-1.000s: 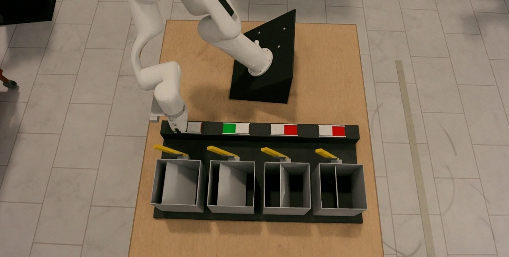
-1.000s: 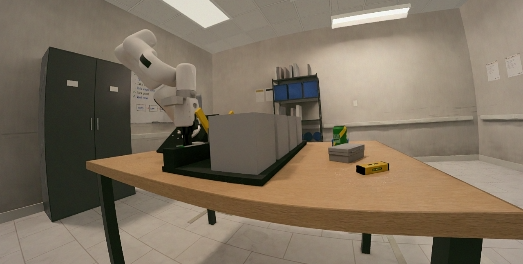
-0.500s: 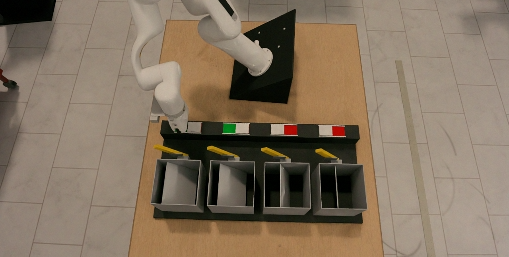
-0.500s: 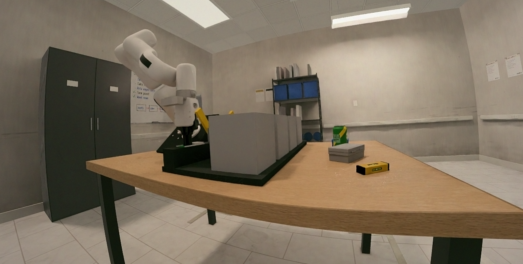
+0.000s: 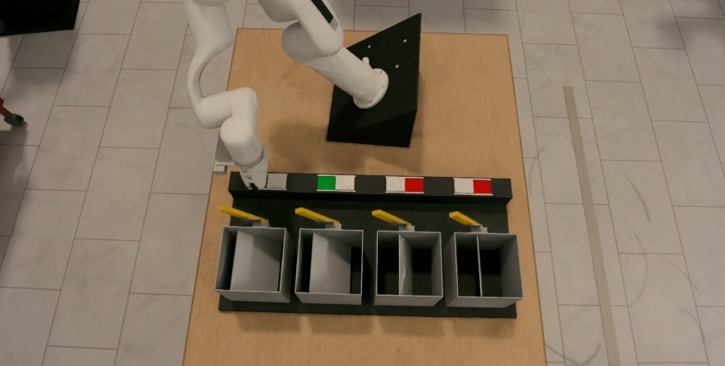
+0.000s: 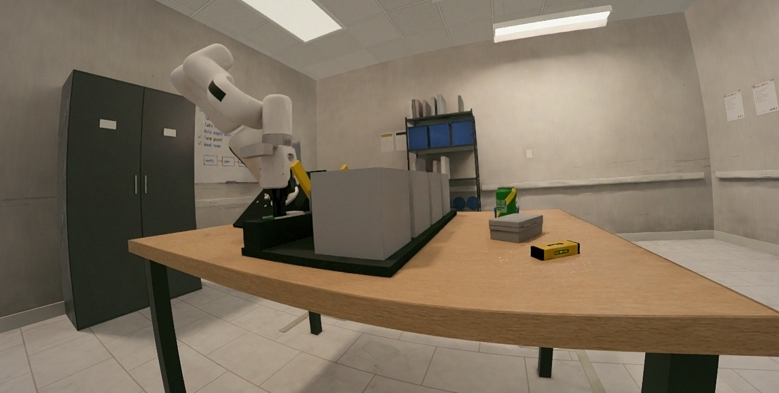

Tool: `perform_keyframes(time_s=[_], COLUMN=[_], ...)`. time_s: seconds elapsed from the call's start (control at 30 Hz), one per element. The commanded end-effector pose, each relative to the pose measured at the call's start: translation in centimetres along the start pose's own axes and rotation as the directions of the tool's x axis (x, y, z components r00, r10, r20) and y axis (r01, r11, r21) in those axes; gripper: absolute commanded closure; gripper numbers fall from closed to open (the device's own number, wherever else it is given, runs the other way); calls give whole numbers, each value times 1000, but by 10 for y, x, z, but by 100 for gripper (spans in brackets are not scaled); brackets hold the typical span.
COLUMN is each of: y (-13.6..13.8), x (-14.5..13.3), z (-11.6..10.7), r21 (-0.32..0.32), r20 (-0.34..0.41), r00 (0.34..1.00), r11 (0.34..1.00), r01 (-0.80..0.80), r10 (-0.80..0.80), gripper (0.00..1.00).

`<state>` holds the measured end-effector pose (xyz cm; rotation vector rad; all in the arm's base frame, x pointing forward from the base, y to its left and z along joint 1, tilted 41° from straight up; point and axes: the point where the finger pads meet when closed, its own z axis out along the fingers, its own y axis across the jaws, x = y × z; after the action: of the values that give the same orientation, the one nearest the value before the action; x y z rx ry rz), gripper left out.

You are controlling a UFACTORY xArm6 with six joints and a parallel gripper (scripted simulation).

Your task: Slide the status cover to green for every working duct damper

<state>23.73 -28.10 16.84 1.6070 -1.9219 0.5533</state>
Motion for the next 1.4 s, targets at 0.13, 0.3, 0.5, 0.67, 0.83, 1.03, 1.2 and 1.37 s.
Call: perform_keyframes(time_s=[0.13, 0.3, 0.5, 0.67, 0.83, 1.03, 1.2, 1.37], y=[-1, -1, -1, -1, -1, -1, -1, -1], x=[1, 1, 5, 7, 7, 7, 7, 7], z=[-1, -1, -1, -1, -1, -7, -21, -30], r21=[3, 3, 3, 3, 3, 3, 3, 3], r20=[-1, -1, -1, -1, -1, -1, -1, -1], r00=[1000, 1000, 1000, 1000, 1000, 1000, 1000, 1000], r11=[1000, 1000, 1000, 1000, 1000, 1000, 1000, 1000], r01=[-1, -1, -1, -1, -1, -1, -1, -1], r10=[1, 1, 1, 1, 1, 1, 1, 1], gripper=[100, 100, 100, 100, 100, 100, 100, 100])
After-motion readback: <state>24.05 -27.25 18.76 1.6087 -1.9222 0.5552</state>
